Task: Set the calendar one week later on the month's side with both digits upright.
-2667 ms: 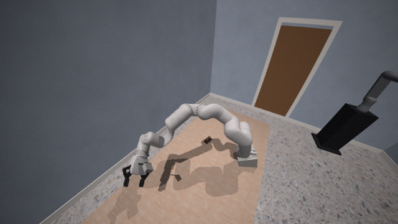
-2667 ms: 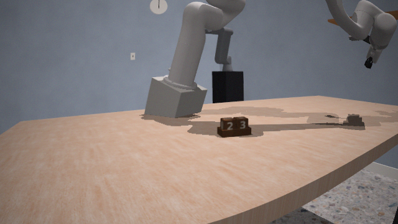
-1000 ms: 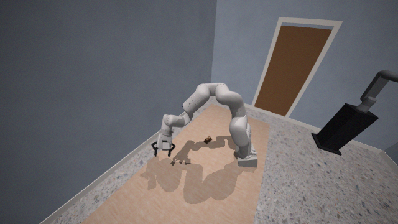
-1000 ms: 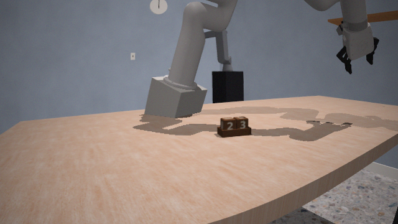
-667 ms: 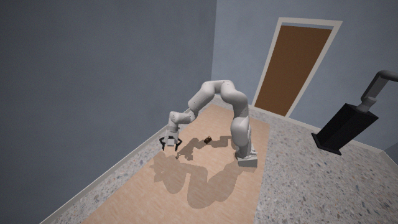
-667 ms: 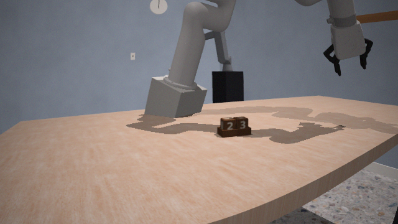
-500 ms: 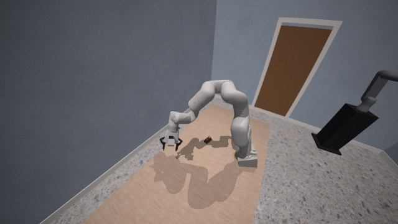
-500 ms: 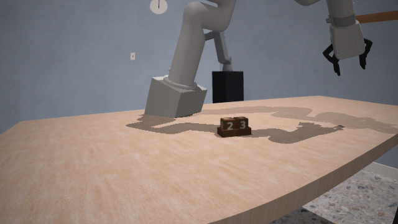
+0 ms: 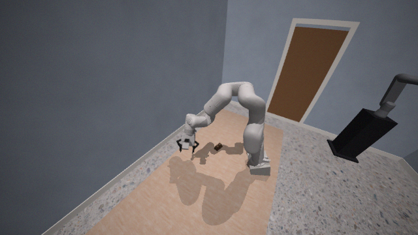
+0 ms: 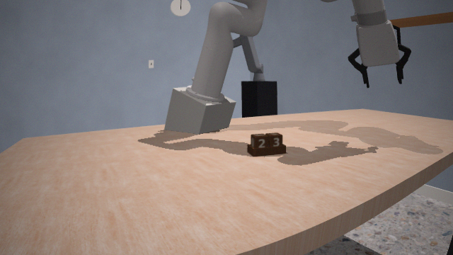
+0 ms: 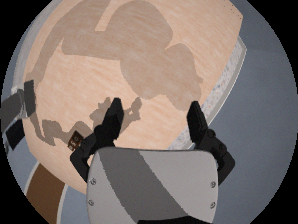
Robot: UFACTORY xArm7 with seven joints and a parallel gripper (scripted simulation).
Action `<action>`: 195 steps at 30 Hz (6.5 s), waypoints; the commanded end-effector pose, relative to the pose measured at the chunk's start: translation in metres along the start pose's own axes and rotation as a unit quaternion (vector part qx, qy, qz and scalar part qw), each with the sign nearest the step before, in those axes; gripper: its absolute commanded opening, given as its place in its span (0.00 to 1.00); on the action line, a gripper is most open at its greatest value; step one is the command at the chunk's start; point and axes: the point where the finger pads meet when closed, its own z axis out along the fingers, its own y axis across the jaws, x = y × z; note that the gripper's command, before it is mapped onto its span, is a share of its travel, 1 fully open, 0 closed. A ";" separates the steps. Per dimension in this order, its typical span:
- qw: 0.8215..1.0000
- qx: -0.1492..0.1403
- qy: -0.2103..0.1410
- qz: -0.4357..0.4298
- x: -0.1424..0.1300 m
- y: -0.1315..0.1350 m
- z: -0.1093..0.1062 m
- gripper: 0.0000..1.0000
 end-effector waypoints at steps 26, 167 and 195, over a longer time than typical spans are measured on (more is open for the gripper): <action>0.977 0.004 -0.116 0.178 -0.080 -0.107 -0.045 1.00; 0.966 0.115 -0.222 -0.062 -0.100 -0.262 -0.069 1.00; 0.865 0.196 -0.162 -0.433 -0.070 -0.263 -0.049 1.00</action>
